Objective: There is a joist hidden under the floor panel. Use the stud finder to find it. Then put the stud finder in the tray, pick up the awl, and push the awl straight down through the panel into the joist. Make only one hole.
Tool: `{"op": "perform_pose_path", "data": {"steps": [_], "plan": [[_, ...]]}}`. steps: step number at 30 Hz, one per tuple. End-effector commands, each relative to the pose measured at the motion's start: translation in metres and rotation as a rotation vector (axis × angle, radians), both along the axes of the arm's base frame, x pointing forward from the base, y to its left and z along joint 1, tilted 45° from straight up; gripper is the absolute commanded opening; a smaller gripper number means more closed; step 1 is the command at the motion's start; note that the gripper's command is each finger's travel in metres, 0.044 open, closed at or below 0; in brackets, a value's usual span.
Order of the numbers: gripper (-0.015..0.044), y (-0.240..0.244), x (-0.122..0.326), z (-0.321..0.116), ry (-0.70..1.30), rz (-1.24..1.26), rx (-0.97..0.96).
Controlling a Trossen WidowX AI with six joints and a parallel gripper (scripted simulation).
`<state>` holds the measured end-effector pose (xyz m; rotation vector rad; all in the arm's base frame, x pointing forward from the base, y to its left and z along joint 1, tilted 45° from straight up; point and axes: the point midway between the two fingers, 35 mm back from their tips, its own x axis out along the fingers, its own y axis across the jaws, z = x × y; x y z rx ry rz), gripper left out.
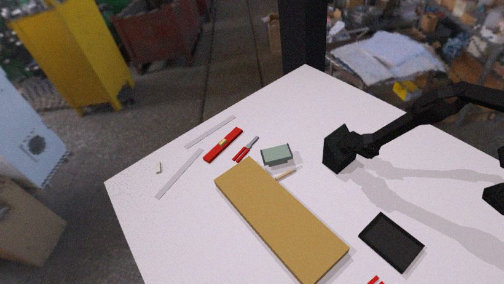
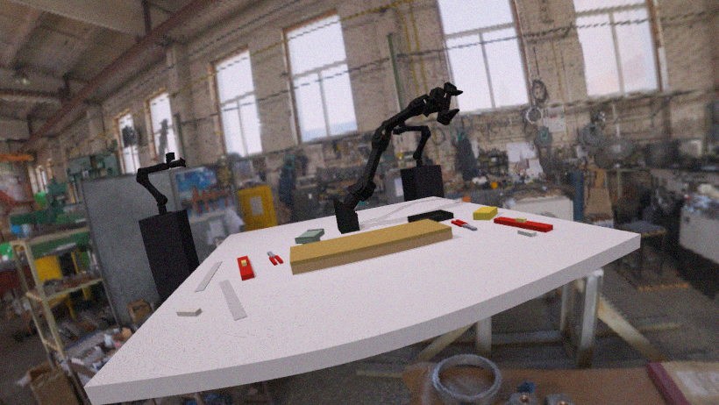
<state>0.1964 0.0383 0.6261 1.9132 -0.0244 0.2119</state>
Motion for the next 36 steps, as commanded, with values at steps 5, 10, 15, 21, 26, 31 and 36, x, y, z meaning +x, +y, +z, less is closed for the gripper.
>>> {"op": "perform_pose_path", "data": {"steps": [5, 10, 15, 21, 26, 31, 36], "plan": [[0.0440, -0.002, 0.017, -0.002, 0.009, -0.029, 0.000], [0.0440, 0.002, 0.057, -0.029, 0.103, -0.072, -0.156], [0.0440, -0.002, 0.114, -0.075, 0.252, -0.111, -0.370], [0.0440, -0.022, 0.172, -0.140, 0.441, -0.115, -0.591], [0.0440, -0.049, 0.209, -0.200, 0.601, -0.083, -0.745], [0.0440, -0.082, 0.233, -0.261, 0.761, -0.019, -0.876], [0.0440, -0.118, 0.245, -0.324, 0.912, 0.078, -0.976]]}}
